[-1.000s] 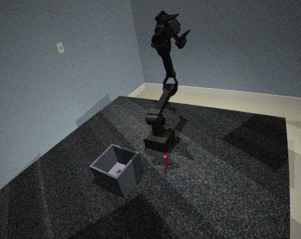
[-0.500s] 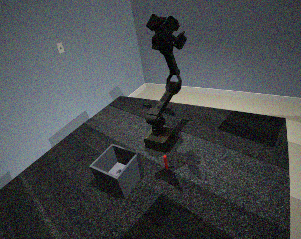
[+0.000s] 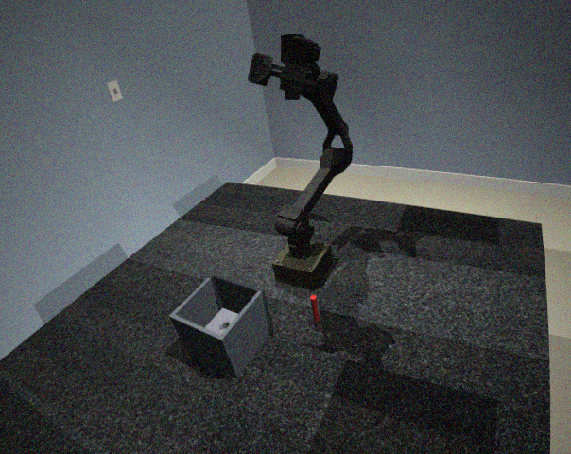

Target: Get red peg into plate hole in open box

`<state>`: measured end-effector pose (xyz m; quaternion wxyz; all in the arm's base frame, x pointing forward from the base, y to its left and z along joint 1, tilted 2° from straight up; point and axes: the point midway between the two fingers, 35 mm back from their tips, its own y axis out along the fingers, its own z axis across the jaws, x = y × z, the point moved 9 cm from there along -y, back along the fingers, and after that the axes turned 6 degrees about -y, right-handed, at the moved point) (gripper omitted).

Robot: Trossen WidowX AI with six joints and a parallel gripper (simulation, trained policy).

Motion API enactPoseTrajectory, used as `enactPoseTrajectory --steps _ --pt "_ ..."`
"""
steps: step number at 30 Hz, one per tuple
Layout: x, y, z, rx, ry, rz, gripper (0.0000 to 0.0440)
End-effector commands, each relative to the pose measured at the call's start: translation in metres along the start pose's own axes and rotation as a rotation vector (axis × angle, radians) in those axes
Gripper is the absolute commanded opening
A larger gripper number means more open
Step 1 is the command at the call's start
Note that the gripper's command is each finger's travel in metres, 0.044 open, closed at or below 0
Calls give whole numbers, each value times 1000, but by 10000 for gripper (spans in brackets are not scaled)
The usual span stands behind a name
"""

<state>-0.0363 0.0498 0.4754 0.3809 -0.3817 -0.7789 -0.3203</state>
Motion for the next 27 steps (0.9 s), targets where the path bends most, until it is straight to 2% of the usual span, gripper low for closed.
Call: enactPoseTrajectory --steps 1,12,27 --pt "-15 13 -9 -49 81 96 440" --pt "-58 39 -29 -147 308 322 440" --pt "-119 60 -44 -224 687 588 440"
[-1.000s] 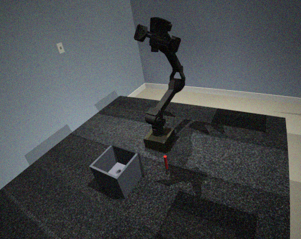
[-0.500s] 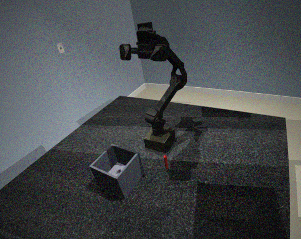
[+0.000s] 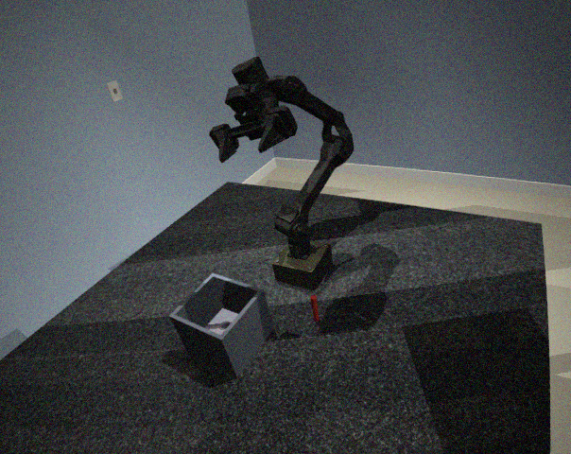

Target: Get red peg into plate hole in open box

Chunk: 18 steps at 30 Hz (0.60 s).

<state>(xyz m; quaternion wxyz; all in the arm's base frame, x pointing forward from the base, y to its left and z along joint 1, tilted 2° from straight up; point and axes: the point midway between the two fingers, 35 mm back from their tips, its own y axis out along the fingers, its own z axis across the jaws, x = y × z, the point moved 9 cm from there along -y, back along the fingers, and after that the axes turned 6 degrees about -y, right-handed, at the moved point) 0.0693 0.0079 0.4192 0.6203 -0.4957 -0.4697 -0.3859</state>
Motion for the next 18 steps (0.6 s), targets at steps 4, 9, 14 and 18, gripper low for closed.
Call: enactPoseTrajectory --steps 4,9,14,18 --pt "-13 25 -13 8 180 147 440" --pt "-18 43 -16 43 301 254 440" --pt "-21 60 -14 64 414 349 440" --pt "-25 73 -11 70 497 426 440"
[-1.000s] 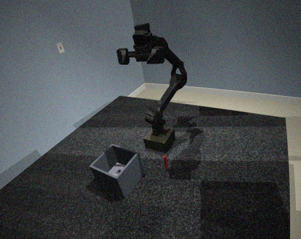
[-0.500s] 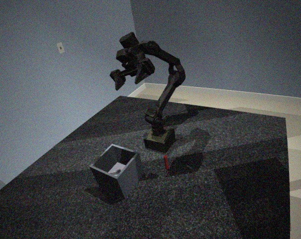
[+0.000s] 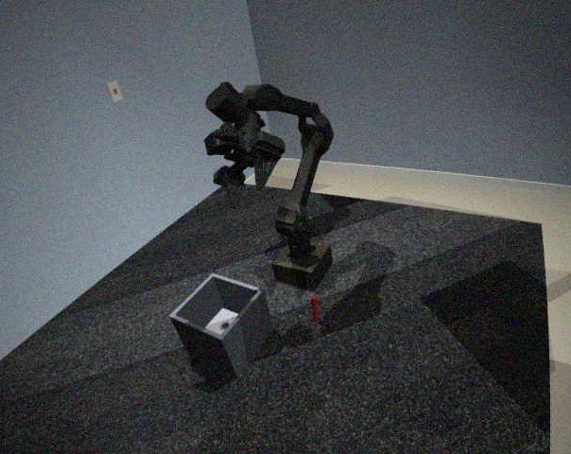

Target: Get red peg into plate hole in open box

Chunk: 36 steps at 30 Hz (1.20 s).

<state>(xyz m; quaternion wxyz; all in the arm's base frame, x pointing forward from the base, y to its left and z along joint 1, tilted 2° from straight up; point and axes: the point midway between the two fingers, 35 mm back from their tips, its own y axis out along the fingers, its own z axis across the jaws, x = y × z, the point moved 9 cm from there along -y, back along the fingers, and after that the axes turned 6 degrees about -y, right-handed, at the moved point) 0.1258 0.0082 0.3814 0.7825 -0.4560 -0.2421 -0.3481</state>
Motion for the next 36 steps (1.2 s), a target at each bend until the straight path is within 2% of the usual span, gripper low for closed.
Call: enactPoseTrajectory --steps 1,18,36 --pt "0 14 1 -2 86 76 440" --pt "-17 67 12 -104 395 370 440" --pt "-56 113 15 -386 673 636 440"
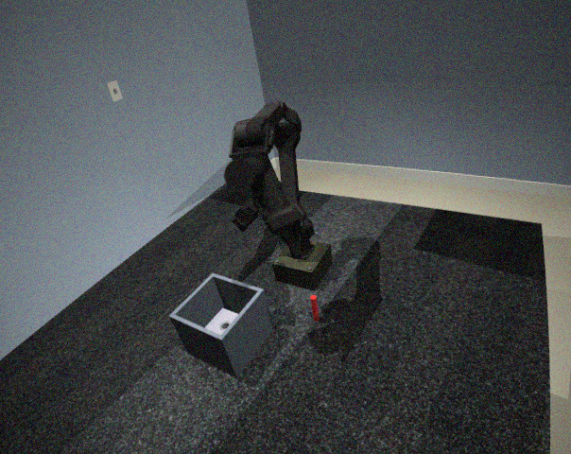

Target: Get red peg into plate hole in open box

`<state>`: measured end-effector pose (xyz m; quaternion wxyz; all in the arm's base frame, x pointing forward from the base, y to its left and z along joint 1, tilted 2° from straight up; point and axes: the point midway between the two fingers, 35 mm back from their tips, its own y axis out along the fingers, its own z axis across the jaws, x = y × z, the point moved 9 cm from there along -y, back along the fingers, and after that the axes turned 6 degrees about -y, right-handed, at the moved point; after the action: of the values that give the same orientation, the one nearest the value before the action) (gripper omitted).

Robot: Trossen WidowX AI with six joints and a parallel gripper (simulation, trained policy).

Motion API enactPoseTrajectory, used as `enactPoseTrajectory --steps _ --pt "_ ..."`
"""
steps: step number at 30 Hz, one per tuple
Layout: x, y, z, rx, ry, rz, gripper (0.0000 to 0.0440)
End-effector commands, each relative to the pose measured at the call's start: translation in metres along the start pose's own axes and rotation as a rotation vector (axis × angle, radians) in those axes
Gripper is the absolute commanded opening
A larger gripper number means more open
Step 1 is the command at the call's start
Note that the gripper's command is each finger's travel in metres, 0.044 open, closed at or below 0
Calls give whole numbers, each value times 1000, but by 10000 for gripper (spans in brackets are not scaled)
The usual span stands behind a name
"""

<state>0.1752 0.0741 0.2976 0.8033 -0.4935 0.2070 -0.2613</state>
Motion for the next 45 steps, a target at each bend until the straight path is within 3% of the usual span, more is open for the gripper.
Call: enactPoseTrajectory --steps 1,25,45 --pt "-3 14 -1 -76 75 35 440" --pt "-16 99 -18 -433 423 38 440" --pt "-10 159 -45 -504 488 -53 422"
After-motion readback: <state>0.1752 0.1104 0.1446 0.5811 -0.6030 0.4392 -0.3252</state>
